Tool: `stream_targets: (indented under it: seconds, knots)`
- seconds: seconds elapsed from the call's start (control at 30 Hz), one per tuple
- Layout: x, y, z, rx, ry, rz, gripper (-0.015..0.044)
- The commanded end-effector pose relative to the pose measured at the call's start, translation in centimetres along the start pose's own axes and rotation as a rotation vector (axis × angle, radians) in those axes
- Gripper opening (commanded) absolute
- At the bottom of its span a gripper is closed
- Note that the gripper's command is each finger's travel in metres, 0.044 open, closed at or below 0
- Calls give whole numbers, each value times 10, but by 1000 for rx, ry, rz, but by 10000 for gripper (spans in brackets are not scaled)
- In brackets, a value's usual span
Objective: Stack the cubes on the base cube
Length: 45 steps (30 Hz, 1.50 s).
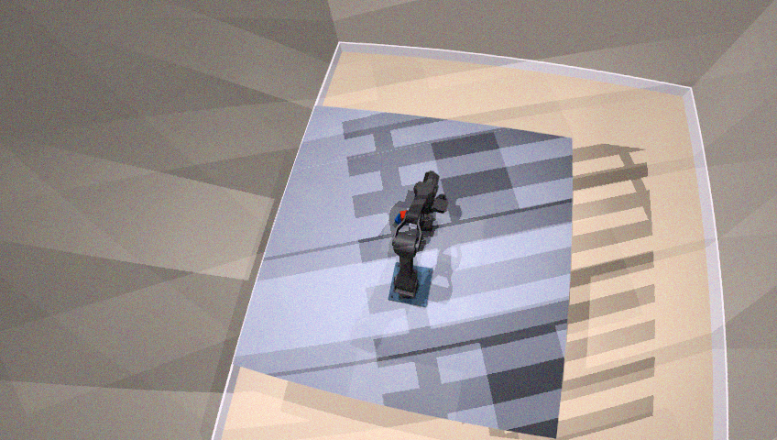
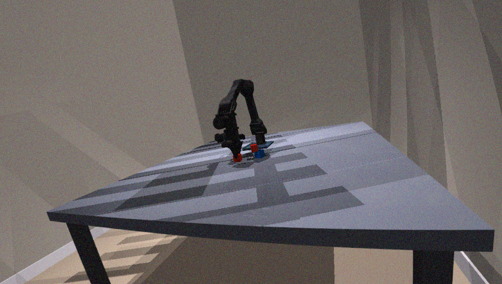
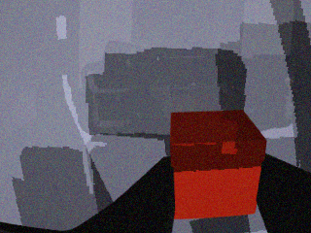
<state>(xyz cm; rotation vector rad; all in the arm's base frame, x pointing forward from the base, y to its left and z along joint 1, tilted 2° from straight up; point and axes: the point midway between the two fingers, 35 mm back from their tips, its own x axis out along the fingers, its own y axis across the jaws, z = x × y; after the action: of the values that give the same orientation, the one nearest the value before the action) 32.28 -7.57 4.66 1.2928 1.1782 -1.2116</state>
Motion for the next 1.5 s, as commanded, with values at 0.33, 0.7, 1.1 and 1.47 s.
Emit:
stream_targets:
  seconds: [0.33,0.7,1.1,1.47]
  knots:
    - [-29,4,1,4,1,-11,105]
    - [-63,6,1,4,0,-10,105]
    - [-102,3,0,4,0,-11,105]
    - [-106,1,-15,-37,2,-11,105]
